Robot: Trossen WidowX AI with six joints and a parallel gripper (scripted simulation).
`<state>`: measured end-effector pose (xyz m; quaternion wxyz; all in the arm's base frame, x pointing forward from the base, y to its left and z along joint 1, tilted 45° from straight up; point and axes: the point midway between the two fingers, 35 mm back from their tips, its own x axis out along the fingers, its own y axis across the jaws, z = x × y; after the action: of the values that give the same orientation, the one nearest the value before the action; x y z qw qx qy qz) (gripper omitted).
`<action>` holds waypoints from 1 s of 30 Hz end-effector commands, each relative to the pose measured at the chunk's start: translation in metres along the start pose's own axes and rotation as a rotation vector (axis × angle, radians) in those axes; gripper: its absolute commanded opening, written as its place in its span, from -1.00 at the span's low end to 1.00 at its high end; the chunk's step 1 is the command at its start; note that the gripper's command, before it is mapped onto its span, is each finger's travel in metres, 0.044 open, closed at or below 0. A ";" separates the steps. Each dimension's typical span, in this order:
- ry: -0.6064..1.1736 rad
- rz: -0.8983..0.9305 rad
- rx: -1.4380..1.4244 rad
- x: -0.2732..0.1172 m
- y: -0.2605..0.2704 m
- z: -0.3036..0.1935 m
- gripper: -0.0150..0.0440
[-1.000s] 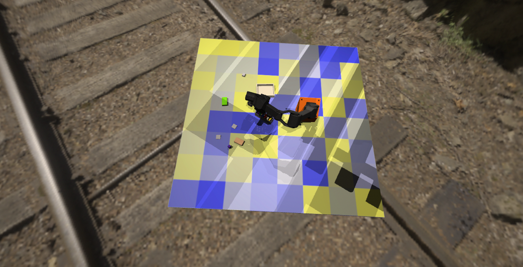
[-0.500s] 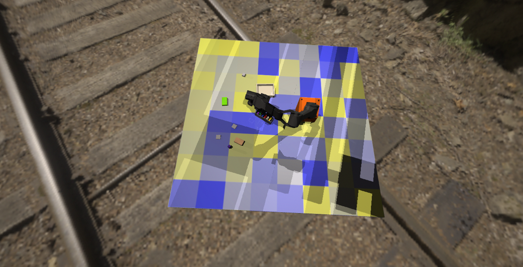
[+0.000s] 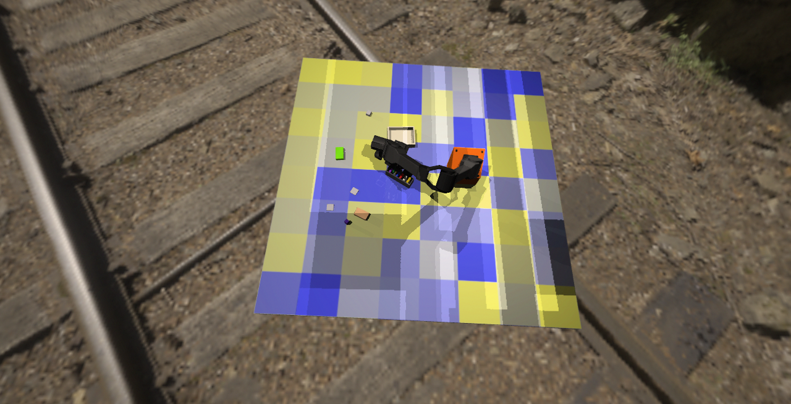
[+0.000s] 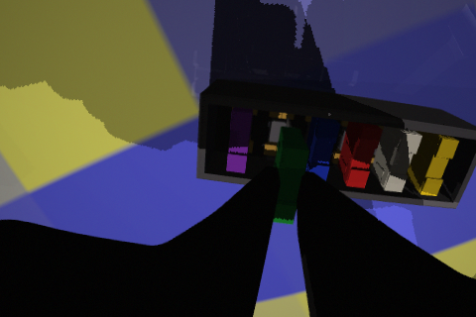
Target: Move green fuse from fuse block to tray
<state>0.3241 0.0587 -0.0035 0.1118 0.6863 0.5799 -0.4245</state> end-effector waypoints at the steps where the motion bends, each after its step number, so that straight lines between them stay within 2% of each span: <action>1: -0.001 0.005 -0.002 -0.004 0.001 0.001 -0.49; 30: -0.004 0.008 -0.001 -0.030 0.007 0.008 -0.49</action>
<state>0.3251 0.0388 0.0144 0.1129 0.6861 0.5802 -0.4242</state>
